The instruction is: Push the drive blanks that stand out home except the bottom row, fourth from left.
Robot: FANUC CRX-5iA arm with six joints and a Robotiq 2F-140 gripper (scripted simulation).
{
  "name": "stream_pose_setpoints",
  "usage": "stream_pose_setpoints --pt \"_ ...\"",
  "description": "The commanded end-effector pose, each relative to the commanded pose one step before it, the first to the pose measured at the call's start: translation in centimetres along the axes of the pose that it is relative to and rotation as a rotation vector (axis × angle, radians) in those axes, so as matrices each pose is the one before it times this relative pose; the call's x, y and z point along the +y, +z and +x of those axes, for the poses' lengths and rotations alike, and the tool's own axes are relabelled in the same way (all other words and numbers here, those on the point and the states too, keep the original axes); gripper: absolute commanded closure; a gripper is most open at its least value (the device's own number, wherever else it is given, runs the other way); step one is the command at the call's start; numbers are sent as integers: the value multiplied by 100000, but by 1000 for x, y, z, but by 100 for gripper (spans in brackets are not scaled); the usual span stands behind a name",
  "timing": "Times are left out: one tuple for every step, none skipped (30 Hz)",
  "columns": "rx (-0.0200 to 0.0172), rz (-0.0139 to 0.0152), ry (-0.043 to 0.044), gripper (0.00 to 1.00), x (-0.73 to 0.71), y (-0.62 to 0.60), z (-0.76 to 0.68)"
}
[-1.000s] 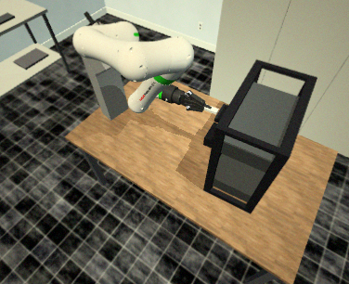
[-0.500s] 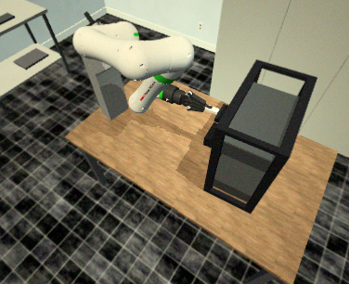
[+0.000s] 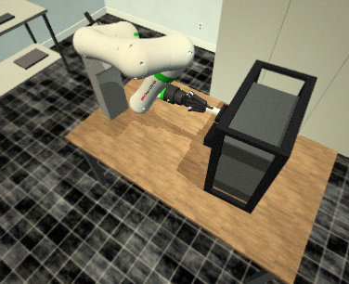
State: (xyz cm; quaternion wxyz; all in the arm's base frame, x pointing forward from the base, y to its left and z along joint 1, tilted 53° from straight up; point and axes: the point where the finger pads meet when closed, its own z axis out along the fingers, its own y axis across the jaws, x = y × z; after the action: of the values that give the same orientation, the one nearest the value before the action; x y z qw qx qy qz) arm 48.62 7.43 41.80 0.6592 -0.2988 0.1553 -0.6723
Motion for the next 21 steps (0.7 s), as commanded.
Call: stream_pose_setpoints --pt "-2 32 -14 100 -8 129 3" --pt "0 0 0 100 -1 125 0" --pt "0 0 0 100 -1 157 0" --pt "0 0 0 100 -1 170 0" --pt "0 0 0 100 -1 160 0" --pt "0 0 0 100 0 131 0" --pt "1 0 0 100 -1 86 0" --pt "0 0 0 100 0 39 0" --pt "0 0 0 100 0 7 0" --pt "0 0 0 100 0 0 0" --pt "0 0 0 100 0 0 0" --pt "0 0 0 100 0 0 0" --pt "0 0 0 100 0 0 0" --pt "0 0 0 100 0 0 0" --pt "0 0 0 100 0 0 0" --pt "0 0 0 100 0 0 0" --pt "0 0 0 100 0 0 0" --pt "0 0 0 100 0 6 0" --pt "0 0 0 100 0 37 0" --pt "-1 0 0 100 -1 82 0" --pt "0 0 0 100 -2 125 1"
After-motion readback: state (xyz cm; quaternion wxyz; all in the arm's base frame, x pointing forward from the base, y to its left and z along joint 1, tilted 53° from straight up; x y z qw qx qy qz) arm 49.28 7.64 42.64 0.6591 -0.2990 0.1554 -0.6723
